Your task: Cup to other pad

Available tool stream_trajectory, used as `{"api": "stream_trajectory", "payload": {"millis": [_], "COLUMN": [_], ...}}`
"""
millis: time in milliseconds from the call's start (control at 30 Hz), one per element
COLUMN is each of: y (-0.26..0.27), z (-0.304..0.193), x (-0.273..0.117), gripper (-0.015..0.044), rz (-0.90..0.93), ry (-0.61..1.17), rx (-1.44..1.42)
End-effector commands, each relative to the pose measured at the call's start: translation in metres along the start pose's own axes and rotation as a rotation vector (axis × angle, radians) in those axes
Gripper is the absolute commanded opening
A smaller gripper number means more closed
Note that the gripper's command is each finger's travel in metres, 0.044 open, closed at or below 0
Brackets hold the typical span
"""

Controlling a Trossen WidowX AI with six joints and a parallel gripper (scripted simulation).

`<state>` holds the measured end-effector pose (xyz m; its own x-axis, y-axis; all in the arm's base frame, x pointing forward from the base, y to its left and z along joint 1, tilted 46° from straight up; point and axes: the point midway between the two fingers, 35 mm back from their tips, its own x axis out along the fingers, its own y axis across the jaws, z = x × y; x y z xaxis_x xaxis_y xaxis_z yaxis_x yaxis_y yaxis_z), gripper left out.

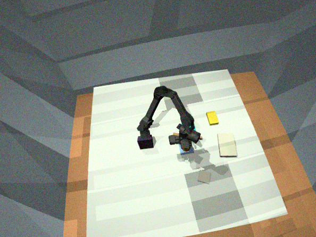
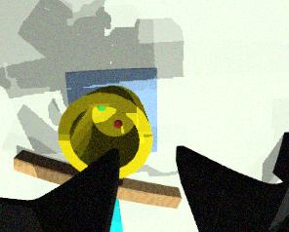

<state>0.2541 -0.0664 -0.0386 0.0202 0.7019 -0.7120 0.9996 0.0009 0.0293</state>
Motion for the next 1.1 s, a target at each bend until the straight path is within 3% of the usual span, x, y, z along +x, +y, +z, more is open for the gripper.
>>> {"api": "stream_trajectory", "payload": {"millis": [0, 1067], "y": [0.001, 0.001], "z": [0.0, -0.002], "x": [0.006, 0.058], "gripper": [0.0167, 0.0167], "rz": [0.0, 0.0], "ry": [0.007, 0.009], "rx": [0.006, 0.006]}}
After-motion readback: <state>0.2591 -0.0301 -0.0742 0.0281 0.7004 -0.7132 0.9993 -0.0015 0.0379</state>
